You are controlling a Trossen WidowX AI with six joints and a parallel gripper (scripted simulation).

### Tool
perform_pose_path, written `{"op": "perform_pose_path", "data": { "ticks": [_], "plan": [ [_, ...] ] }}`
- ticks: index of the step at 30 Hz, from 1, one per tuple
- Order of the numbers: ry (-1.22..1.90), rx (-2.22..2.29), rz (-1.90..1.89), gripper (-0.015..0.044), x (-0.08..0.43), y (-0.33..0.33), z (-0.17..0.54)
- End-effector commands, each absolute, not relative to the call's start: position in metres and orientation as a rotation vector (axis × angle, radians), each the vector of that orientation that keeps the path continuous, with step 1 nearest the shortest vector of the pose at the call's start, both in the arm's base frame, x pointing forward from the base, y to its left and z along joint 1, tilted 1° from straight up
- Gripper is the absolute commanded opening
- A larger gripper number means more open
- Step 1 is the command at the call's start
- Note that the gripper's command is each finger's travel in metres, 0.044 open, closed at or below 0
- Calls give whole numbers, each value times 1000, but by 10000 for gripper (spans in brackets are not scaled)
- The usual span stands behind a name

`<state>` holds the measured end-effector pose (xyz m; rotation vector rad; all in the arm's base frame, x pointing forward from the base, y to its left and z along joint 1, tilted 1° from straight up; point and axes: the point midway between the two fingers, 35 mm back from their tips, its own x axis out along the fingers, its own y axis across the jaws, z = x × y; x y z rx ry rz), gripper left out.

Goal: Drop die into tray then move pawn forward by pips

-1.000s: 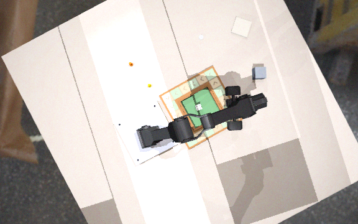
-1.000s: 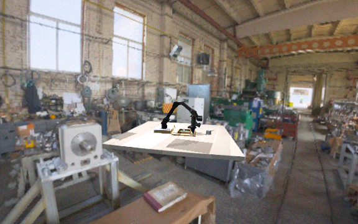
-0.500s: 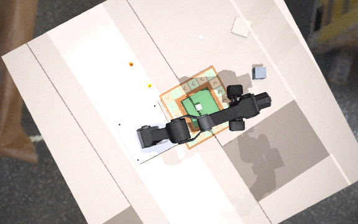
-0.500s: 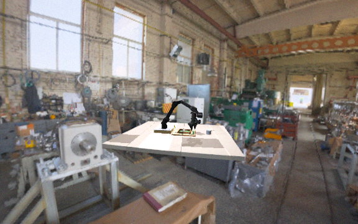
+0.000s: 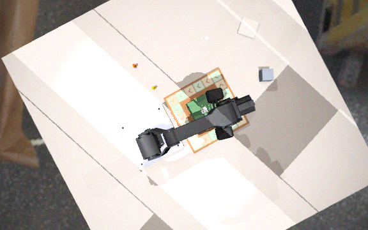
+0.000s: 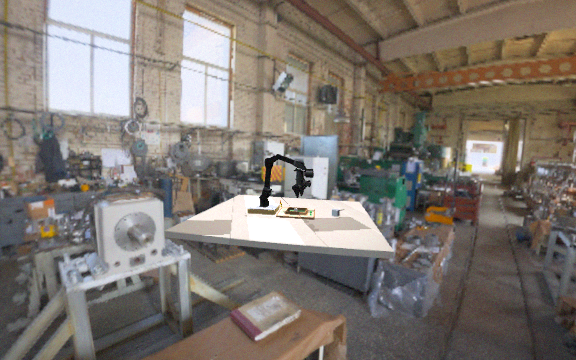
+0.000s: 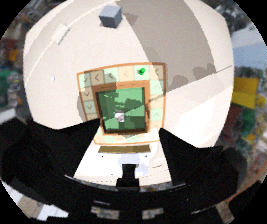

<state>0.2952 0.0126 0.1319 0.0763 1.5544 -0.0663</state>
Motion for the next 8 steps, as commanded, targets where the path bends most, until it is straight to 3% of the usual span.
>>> {"op": "perform_pose_path", "data": {
  "ticks": [1, 2, 3, 8],
  "plan": [
    [1574, 7, -2, 440, 249, 17, 141],
    [1575, -10, 16, 440, 236, 17, 143],
    [1556, 41, -32, 440, 270, 15, 140],
    [1556, 41, -32, 440, 270, 15, 140]
  ]
}}
